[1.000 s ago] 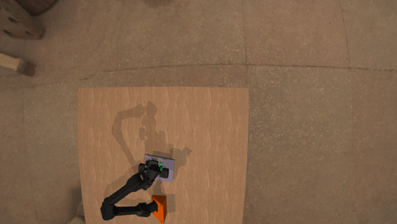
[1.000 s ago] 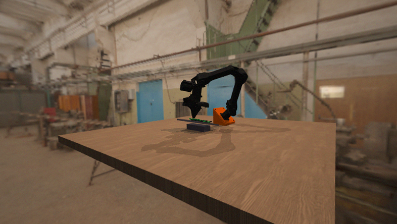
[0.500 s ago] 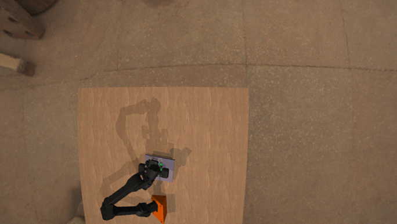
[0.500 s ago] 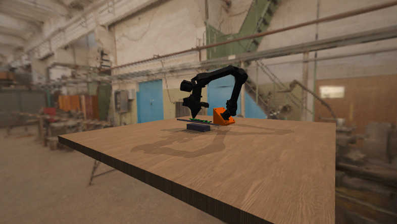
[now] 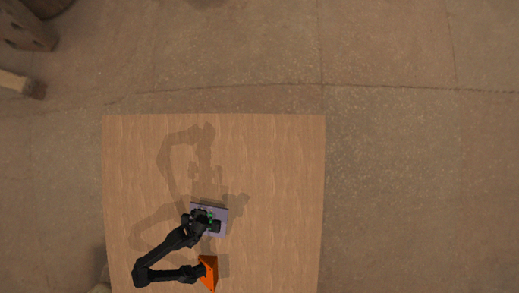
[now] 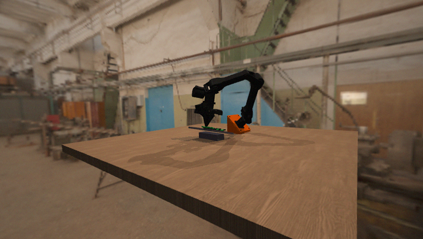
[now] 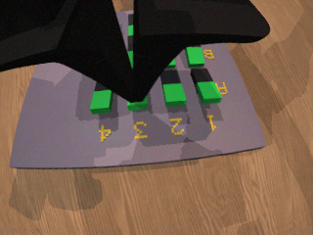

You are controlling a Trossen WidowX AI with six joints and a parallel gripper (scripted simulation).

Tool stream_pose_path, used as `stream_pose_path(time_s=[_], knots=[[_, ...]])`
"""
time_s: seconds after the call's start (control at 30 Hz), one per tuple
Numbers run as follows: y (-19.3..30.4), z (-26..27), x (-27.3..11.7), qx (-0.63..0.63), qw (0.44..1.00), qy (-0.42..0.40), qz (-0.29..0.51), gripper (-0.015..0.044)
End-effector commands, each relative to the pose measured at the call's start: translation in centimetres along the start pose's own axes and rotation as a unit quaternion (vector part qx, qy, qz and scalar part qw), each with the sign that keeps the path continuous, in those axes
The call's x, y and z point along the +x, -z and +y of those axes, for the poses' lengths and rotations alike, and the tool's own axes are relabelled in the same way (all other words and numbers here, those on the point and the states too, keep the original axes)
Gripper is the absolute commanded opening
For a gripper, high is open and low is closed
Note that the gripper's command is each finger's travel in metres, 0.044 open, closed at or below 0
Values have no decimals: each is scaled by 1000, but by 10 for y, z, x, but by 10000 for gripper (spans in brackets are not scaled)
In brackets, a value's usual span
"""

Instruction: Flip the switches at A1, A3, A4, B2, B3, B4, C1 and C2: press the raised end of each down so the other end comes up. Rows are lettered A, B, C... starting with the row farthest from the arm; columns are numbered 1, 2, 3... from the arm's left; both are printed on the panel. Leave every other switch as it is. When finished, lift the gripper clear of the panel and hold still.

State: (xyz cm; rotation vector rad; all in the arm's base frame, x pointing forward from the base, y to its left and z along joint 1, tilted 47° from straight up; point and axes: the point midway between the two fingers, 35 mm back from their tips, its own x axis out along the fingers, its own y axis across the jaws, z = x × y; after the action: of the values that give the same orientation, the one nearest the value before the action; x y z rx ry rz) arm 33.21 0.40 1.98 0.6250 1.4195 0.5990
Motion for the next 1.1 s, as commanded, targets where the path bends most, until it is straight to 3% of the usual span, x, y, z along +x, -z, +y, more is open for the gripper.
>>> stream_pose_path(time_s=[0.0, 0.73, 0.9, 1.07], knots=[[0, 0, 1, 1, 1000, -3, -1, 0], [-1, 1, 4, 1, 1000, -3, -1, 0], [2, -1, -57, 2, 1000, -1, -13, 0], [2, -1, -61, 2, 1000, -1, -13, 0]])
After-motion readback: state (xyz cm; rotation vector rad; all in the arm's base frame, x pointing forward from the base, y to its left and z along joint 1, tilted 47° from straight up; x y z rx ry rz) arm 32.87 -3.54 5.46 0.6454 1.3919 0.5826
